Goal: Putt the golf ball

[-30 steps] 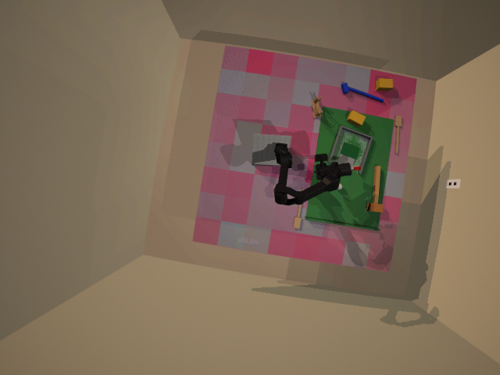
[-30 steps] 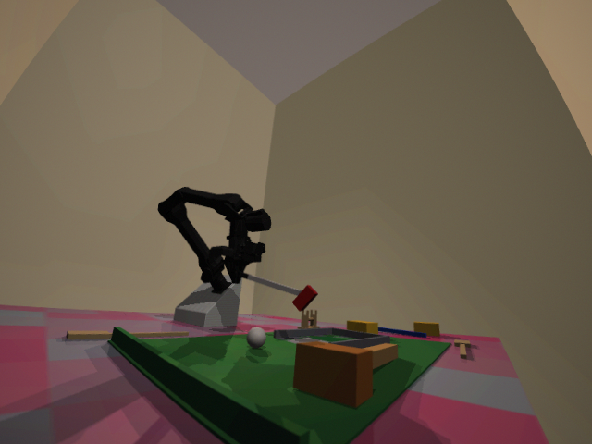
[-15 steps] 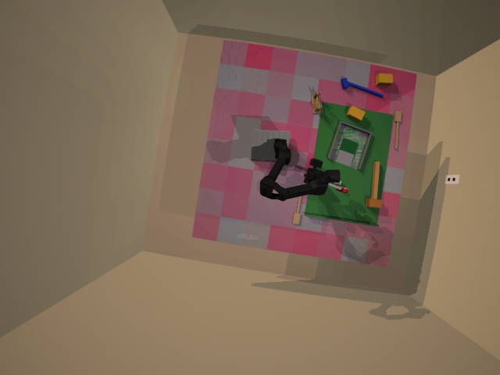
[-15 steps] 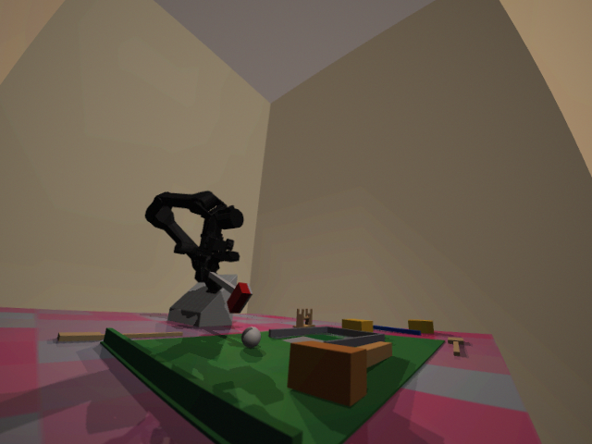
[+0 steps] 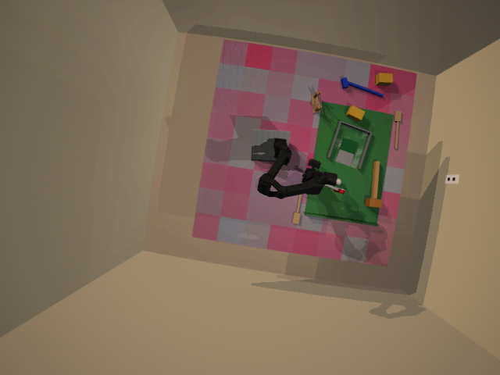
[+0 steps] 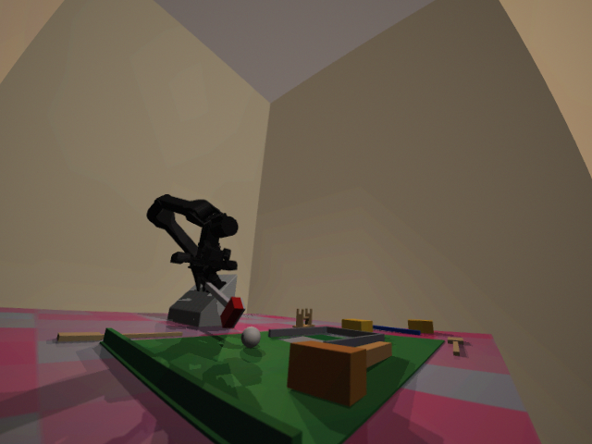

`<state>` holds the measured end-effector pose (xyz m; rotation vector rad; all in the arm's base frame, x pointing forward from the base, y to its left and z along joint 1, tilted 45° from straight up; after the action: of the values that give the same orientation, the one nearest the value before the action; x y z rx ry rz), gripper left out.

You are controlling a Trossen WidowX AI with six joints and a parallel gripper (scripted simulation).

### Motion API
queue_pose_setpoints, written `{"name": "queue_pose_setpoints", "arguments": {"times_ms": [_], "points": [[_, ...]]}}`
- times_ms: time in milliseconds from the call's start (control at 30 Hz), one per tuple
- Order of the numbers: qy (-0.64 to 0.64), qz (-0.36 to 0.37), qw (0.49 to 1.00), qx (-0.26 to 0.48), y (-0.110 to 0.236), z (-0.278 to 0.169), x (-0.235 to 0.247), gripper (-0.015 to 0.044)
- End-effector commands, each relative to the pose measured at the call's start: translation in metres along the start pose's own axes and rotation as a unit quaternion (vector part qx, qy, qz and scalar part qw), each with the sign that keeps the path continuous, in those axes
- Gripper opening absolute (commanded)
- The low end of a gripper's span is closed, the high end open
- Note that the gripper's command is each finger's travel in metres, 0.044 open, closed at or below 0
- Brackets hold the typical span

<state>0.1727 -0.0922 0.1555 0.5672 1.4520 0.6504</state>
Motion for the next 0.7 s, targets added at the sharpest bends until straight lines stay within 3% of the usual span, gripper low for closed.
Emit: {"name": "queue_pose_setpoints", "arguments": {"times_ms": [0,667], "points": [[-0.001,-0.002,1.0,-0.005,-0.009,-0.001,-0.001,0.0],[-0.001,-0.003,1.0,-0.005,-0.037,0.0,-0.002,0.0]]}}
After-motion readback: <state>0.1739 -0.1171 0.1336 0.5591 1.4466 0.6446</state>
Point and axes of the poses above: the point midway between the two fingers, 35 mm back from their tips, its own y axis back along the fingers, its own x axis across the jaws, z = x × y, the point moved 2 cm from there along y, back along the fingers, and after that the axes turned 14 degrees about y, right-handed, at the moved point
